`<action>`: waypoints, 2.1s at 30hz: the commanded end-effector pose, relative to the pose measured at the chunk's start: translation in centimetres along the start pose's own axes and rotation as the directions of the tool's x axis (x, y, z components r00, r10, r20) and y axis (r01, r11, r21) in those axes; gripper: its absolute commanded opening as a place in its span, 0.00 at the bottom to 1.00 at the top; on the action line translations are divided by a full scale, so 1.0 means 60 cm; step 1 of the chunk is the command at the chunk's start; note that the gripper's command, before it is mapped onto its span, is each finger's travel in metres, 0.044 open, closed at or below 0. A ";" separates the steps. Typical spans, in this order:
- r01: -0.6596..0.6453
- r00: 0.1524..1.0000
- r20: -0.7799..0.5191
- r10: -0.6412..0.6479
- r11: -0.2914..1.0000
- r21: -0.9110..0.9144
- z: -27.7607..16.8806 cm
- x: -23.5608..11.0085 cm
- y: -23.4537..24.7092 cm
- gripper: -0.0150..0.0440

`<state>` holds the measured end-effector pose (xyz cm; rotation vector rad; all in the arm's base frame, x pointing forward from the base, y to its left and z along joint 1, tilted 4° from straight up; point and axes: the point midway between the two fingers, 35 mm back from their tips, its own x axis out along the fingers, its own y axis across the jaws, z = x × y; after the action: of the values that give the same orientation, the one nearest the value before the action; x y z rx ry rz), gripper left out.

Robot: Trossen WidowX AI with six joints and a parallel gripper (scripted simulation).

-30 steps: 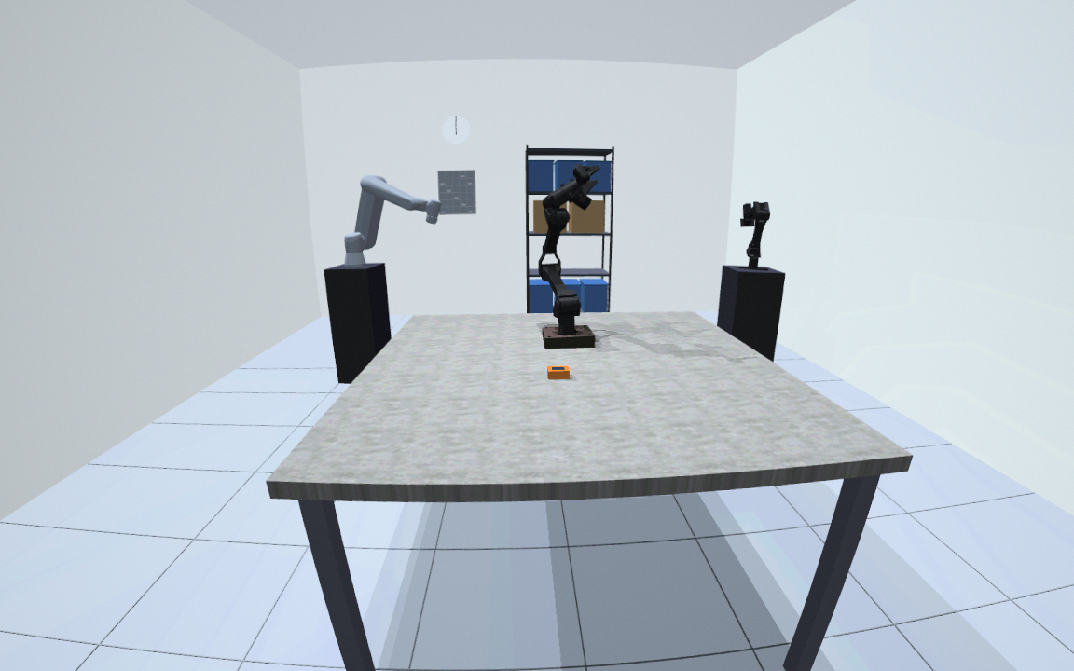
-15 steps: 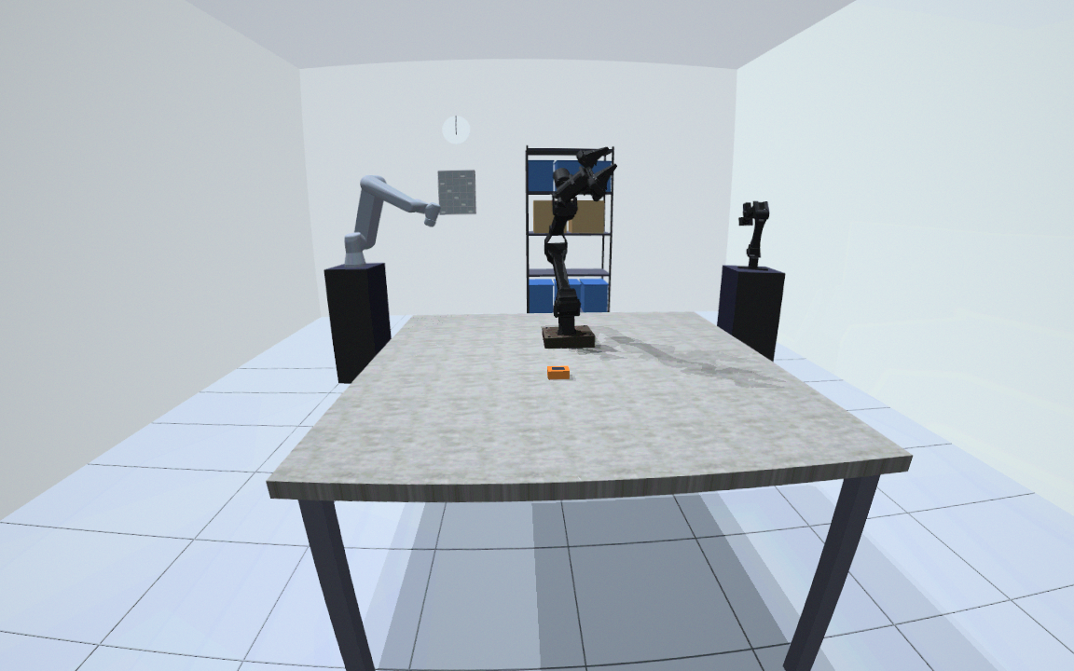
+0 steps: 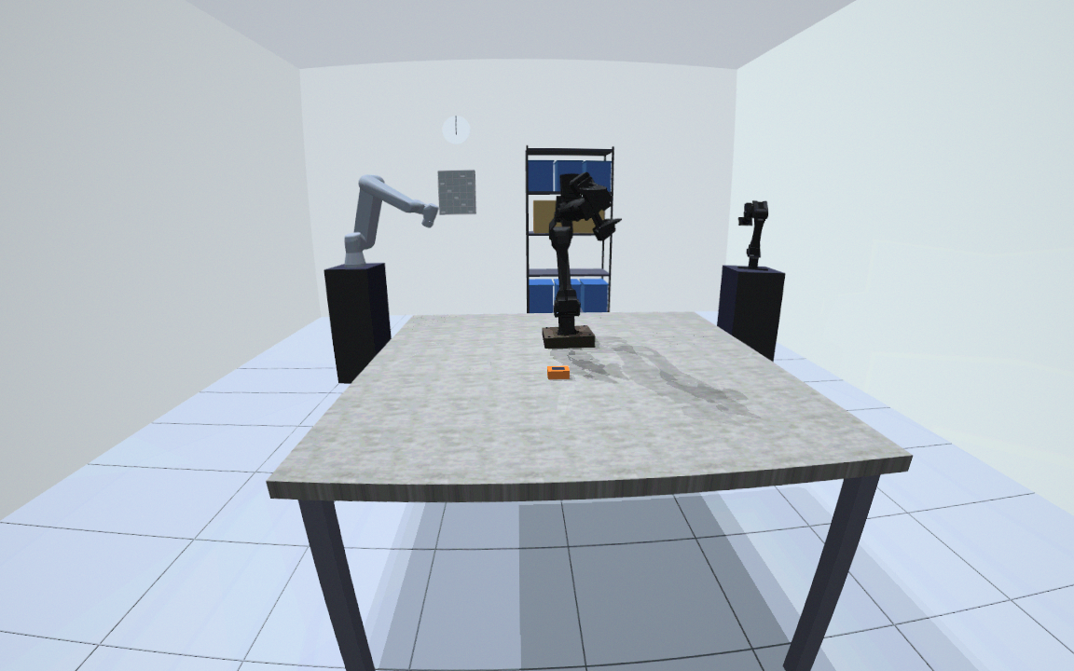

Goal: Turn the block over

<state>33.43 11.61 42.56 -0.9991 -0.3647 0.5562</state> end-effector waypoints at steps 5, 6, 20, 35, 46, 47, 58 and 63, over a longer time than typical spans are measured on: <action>-0.112 0.905 -0.324 0.276 0.889 0.443 -0.175 0.043 0.111 1.00; -0.105 0.875 -0.364 0.318 0.860 0.499 -0.198 0.043 0.128 1.00; 0.407 0.096 -0.562 0.821 0.483 0.775 -0.430 -0.093 0.370 1.00; 0.499 -0.083 -0.518 0.851 0.485 0.718 -0.479 -0.144 0.449 1.00; 0.499 -0.083 -0.518 0.851 0.486 0.718 -0.496 -0.148 0.475 1.00; 0.499 -0.083 -0.518 0.851 0.486 0.718 -0.497 -0.148 0.477 1.00; 0.499 -0.083 -0.518 0.851 0.486 0.718 -0.513 -0.150 0.502 1.00; 0.499 -0.083 -0.518 0.851 0.486 0.718 -0.519 -0.152 0.513 1.00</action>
<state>34.42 -2.10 0.67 -0.1154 1.5862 0.0505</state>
